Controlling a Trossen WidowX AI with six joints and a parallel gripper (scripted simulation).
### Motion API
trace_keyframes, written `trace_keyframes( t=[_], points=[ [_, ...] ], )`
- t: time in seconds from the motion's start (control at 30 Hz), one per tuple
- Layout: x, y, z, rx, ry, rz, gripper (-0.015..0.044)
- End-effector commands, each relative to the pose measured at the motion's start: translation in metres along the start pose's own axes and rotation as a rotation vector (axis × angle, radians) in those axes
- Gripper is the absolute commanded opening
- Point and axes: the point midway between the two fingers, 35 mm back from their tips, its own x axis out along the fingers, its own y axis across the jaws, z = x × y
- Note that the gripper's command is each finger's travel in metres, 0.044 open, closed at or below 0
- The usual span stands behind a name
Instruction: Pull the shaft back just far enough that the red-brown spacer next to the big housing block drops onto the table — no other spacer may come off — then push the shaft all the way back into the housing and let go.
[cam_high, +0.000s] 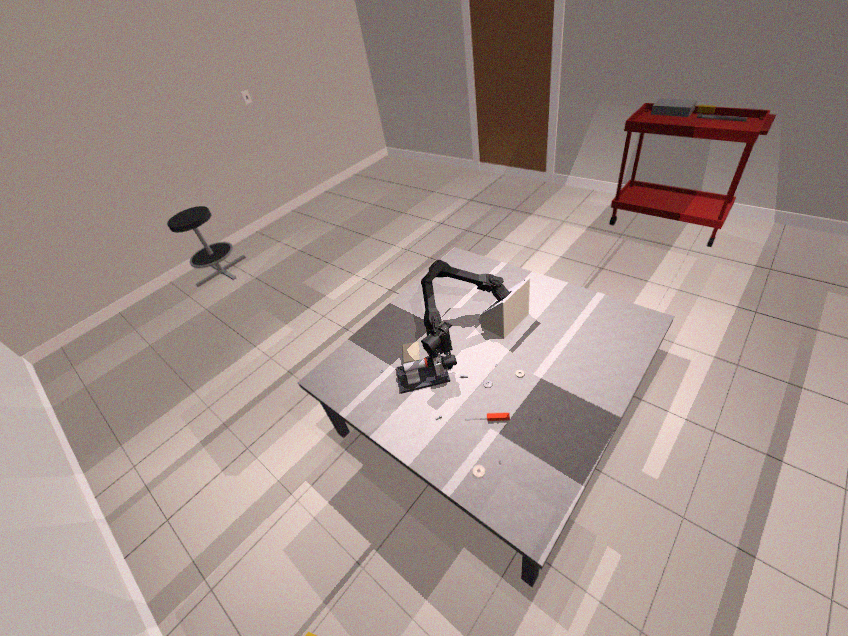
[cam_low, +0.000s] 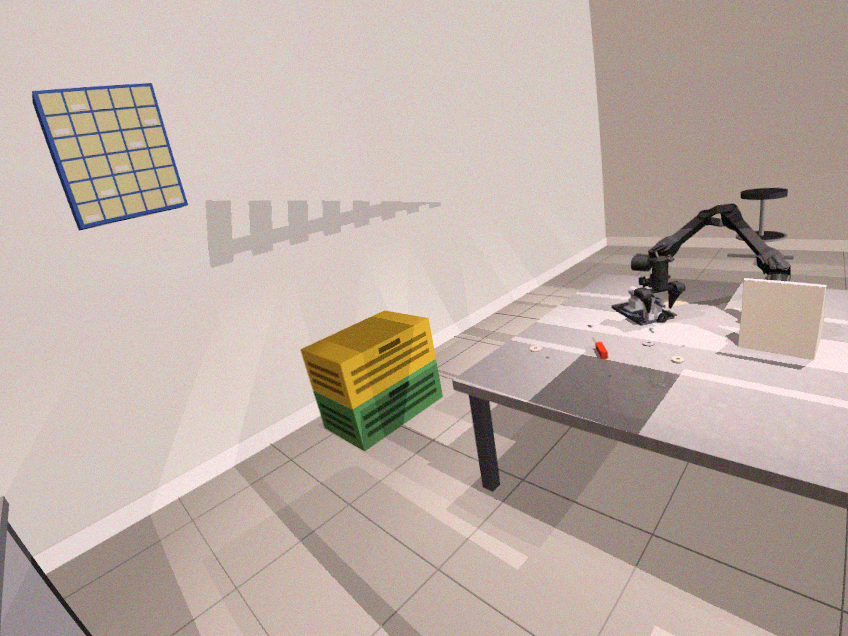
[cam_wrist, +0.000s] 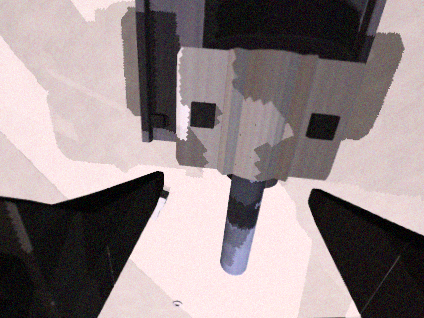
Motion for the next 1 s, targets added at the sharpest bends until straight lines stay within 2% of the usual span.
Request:
trace_keyframes(
  t=[0.0, 0.2, 0.73, 0.97],
  points=[
    [0.0066, -0.0013, -0.002, -0.009, 0.003, -0.009, 0.044],
    [0.0066, -0.0013, -0.002, -0.009, 0.003, -0.009, 0.044],
    [0.0054, -0.0008, -0.0018, -0.003, 0.005, -0.004, 0.002],
    [0.0054, -0.0008, -0.0027, -0.008, 0.003, -0.008, 0.0]
  ],
)
